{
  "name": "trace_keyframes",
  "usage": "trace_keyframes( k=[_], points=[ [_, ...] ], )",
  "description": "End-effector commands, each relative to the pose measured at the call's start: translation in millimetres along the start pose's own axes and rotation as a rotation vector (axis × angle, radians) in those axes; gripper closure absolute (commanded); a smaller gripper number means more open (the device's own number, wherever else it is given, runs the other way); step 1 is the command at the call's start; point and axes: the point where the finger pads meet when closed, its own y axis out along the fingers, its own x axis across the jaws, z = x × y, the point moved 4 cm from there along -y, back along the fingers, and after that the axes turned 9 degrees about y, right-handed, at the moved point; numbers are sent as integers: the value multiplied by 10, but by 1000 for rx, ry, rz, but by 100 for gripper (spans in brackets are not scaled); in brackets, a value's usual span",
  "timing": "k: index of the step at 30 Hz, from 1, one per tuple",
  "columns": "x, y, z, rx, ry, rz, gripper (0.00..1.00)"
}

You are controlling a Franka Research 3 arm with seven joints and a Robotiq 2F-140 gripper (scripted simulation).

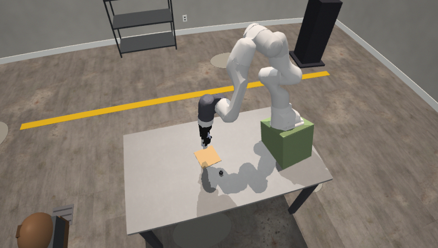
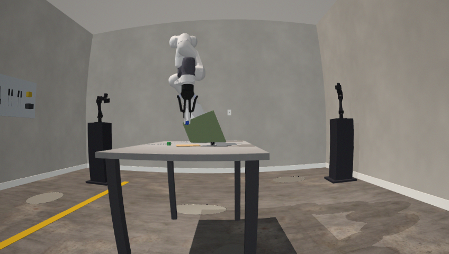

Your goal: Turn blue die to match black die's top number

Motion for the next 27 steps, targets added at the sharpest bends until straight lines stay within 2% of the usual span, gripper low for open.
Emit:
trace_keyframes(
  k=[1,4,5,13,19,22,23,27],
  points=[
    [-23,-84,-27,-22,-172,16,91],
    [-27,-108,-35,-27,-196,19,91],
    [-41,-171,-57,-40,-259,29,91],
    [-92,-344,-117,-75,-429,64,91],
    [-161,-521,-180,-106,-600,114,91],
    [-167,-533,-184,-108,-612,118,91],
    [-199,-603,-209,-118,-680,142,91],
    [-250,-706,-245,-131,-780,182,91]
  ],
)
